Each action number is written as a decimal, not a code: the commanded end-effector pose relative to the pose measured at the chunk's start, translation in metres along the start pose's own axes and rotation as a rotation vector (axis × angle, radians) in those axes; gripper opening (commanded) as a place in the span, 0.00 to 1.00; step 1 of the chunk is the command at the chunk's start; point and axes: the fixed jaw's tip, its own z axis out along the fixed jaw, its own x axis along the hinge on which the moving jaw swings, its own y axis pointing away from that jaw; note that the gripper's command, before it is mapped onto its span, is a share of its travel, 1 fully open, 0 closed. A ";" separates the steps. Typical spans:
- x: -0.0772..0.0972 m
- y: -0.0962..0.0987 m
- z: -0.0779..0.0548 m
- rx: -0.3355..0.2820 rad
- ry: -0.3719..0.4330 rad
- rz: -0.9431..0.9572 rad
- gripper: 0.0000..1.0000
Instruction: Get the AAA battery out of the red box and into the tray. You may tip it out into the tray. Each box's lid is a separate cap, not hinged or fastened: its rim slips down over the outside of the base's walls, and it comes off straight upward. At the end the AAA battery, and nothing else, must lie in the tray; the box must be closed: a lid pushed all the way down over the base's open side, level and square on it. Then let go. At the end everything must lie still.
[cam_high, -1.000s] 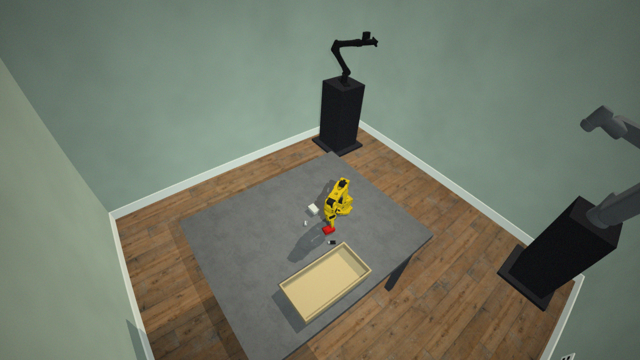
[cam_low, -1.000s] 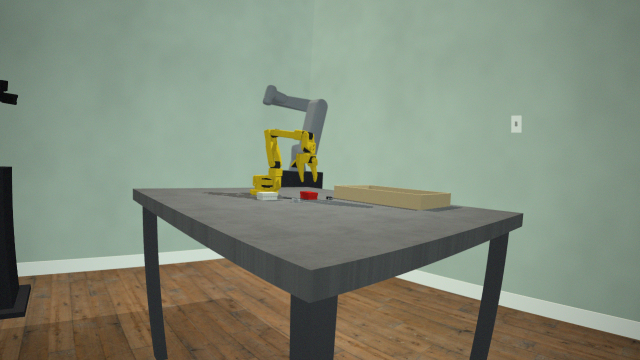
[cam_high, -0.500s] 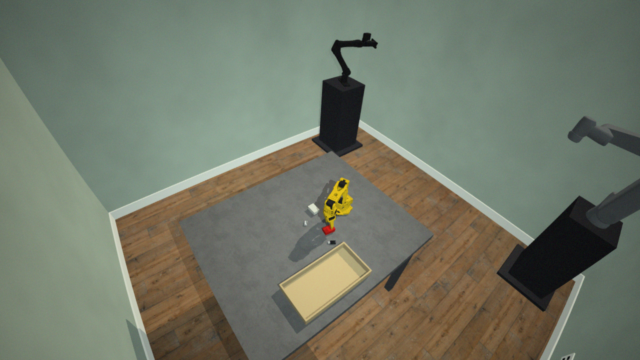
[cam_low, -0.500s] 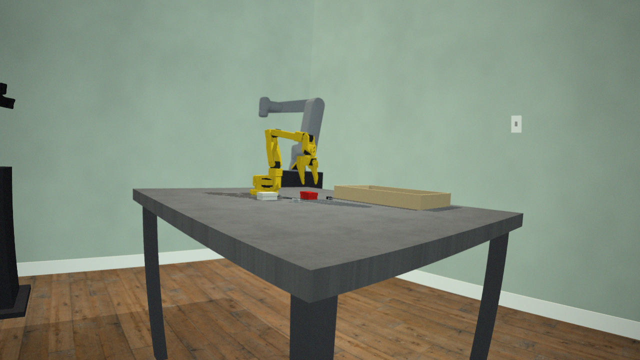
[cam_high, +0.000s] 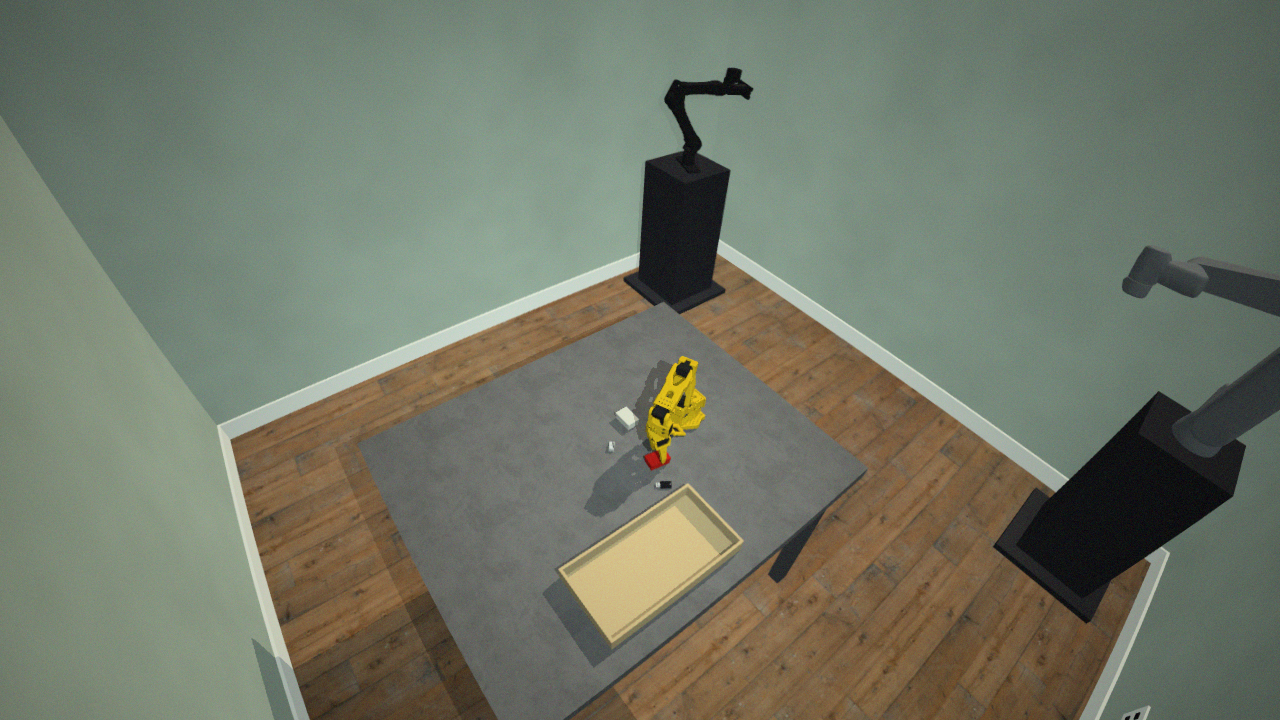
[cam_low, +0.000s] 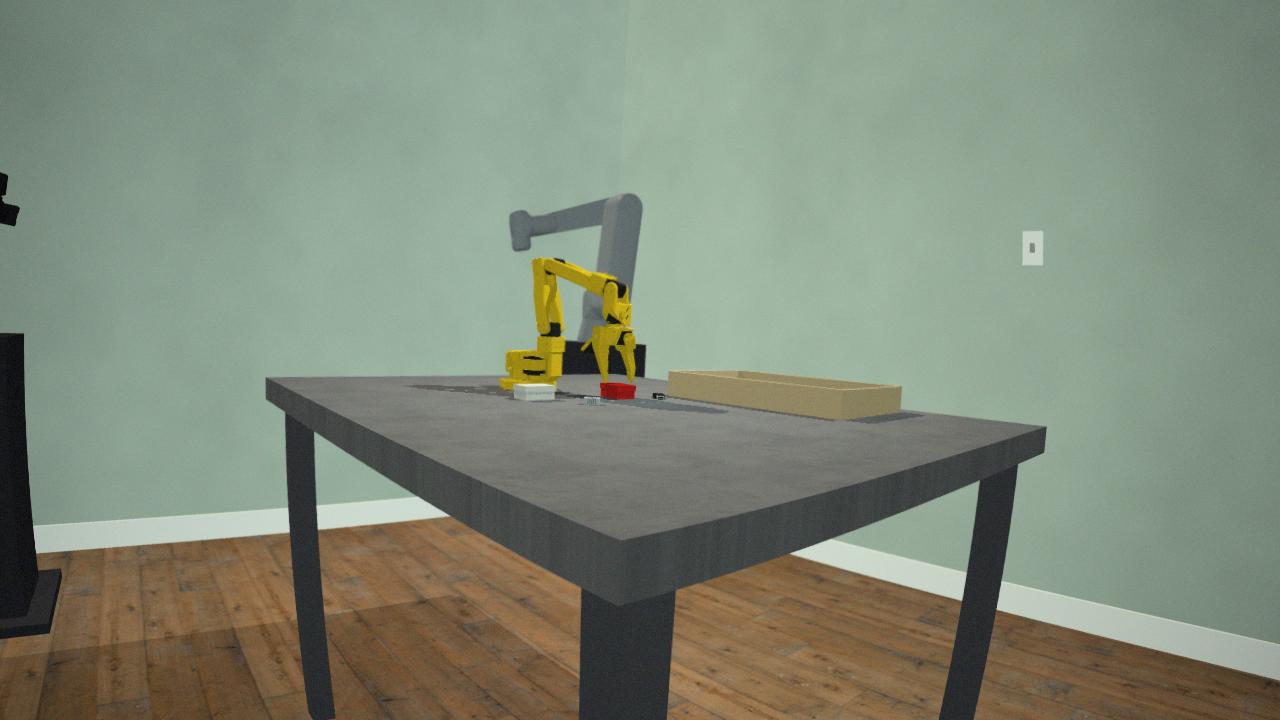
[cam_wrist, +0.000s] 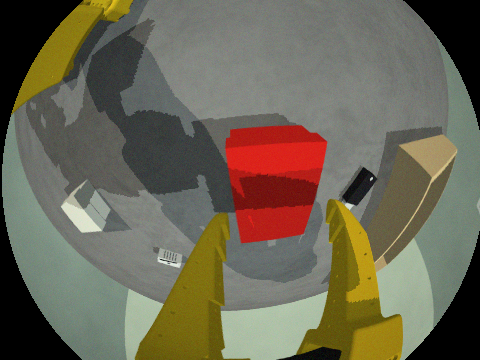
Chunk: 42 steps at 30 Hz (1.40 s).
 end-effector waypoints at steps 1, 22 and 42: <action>0.002 -0.001 0.002 0.011 0.015 -0.001 0.29; 0.002 0.000 0.009 0.011 0.015 -0.001 0.29; 0.002 0.000 0.011 0.011 0.015 -0.001 0.29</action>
